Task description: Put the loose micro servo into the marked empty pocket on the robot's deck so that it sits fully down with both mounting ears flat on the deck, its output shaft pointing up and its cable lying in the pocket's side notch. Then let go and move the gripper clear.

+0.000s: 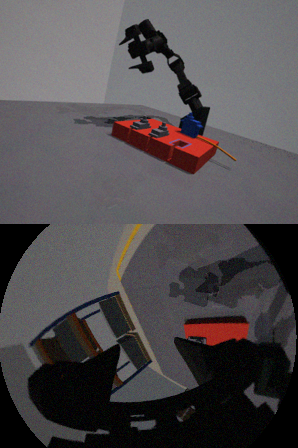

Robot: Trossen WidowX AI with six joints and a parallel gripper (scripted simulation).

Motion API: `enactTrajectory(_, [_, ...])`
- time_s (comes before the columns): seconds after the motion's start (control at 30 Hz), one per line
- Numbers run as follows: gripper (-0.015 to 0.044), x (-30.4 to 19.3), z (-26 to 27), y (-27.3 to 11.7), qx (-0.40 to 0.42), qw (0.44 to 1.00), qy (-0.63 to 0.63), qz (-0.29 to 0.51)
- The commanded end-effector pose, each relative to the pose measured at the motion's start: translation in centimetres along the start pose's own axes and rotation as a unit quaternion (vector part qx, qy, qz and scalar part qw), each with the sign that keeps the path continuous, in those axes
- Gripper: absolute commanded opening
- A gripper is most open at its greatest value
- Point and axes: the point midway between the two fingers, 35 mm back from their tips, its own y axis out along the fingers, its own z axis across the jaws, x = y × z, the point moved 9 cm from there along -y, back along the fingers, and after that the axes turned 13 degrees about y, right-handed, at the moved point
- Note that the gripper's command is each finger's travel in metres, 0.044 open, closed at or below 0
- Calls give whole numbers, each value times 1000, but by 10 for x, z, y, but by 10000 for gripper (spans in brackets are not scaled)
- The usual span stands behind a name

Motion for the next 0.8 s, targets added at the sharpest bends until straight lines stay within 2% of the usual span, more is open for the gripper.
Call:
enactTrajectory(0.0, [440, -12, -4, 6, -24, 998, -57, 18])
enactTrajectory(0.4, [440, -48, -24, 21, -90, 965, -235, 72])
enactTrajectory(0.77, [440, -79, -46, 28, -138, 900, -393, 127])
